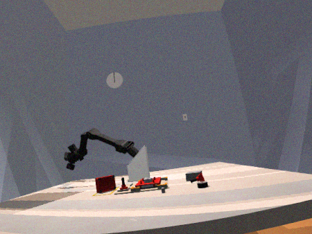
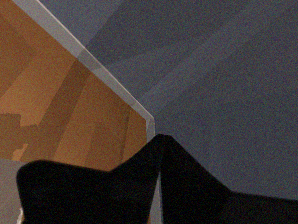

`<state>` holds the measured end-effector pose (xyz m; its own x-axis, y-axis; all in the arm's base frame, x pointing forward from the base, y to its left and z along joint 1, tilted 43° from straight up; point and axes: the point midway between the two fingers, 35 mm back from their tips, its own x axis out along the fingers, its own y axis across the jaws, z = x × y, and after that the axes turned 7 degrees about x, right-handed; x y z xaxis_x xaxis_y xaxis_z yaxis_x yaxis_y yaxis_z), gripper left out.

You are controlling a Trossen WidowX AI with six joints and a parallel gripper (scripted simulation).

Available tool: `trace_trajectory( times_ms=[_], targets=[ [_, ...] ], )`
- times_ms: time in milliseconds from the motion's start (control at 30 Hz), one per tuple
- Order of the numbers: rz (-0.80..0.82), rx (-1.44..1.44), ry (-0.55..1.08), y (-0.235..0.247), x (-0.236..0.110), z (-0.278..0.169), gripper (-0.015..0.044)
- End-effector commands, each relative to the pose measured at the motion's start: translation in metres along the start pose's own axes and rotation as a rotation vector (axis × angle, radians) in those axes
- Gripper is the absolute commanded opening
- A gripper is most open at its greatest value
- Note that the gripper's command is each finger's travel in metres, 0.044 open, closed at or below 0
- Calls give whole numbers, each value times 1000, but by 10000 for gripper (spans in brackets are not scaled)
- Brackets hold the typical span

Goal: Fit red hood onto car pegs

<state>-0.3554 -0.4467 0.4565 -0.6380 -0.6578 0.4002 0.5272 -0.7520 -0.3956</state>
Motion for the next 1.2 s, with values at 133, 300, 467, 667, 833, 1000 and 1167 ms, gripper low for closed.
trace_trajectory(
  times_ms=[133, 300, 467, 667, 833, 1000, 1167],
  targets=[
    [237, 207, 88, 121, -47, 43, 0],
    [393, 307, 157, 191, -94, 70, 0],
    [545, 383, 233, 249, -153, 96, 0],
    [712, 437, 298, 302, -227, 127, 0],
    [854, 480, 337, 334, -293, 153, 0],
    [954, 513, 394, 354, -357, 167, 0],
    [1040, 491, 475, 365, -419, 168, 0]
  ],
)
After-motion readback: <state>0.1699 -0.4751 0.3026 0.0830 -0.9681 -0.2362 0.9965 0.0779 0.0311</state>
